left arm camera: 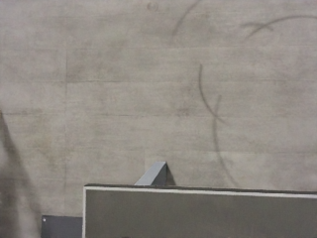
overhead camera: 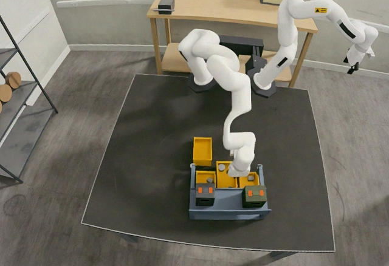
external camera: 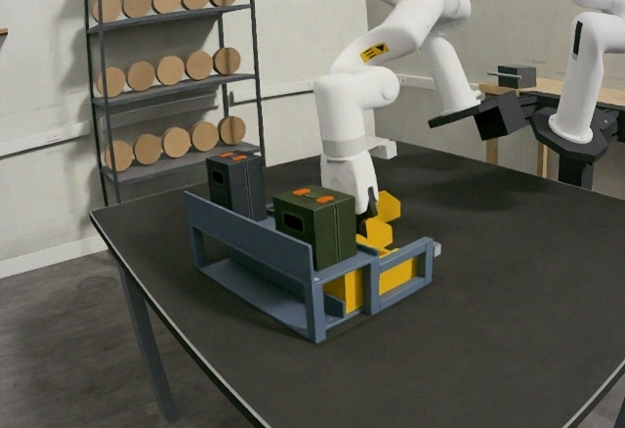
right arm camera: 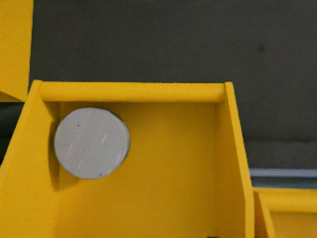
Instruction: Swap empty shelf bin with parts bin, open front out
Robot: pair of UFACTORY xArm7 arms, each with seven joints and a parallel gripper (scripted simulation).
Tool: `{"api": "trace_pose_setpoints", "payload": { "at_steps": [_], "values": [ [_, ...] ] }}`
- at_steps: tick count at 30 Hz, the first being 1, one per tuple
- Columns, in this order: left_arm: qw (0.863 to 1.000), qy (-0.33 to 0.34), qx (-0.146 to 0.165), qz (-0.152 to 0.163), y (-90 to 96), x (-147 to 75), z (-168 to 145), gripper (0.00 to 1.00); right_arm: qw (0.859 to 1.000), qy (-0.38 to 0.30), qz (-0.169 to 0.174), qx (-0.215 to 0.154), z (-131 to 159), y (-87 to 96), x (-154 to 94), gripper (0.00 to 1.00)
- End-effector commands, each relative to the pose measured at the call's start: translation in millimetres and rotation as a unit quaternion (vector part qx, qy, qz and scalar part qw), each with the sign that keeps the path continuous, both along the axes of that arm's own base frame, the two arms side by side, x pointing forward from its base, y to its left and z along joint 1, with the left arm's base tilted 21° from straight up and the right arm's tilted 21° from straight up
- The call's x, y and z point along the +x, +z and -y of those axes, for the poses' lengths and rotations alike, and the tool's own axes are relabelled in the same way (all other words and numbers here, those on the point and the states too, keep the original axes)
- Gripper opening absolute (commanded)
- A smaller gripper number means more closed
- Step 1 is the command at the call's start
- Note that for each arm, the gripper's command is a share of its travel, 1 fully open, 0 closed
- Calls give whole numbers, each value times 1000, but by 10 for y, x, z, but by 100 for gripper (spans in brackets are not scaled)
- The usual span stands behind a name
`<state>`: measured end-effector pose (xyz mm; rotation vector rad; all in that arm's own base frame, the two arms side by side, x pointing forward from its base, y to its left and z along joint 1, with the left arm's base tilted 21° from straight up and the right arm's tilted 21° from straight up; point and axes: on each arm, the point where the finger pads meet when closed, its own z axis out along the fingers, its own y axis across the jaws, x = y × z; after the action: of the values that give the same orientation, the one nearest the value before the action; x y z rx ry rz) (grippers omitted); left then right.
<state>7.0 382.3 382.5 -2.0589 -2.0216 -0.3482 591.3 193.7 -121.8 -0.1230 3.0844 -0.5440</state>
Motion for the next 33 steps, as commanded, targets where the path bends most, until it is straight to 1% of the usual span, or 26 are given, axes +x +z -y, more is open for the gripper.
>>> {"api": "trace_pose_setpoints", "payload": {
  "at_steps": [1, 16, 33],
  "values": [
    [1000, 0, 2, 0, 19, -1, -4, 100, 1000, 2, 2, 1, -24, 28, 17, 11],
    [1000, 0, 2, 0, 19, -1, -4, 100, 1000, 2, 2, 1, -35, 58, 13, 11],
    [1000, 0, 2, 0, 19, -1, -4, 100, 1000, 1, 2, 1, -80, 189, -6, 11]
  ]
}}
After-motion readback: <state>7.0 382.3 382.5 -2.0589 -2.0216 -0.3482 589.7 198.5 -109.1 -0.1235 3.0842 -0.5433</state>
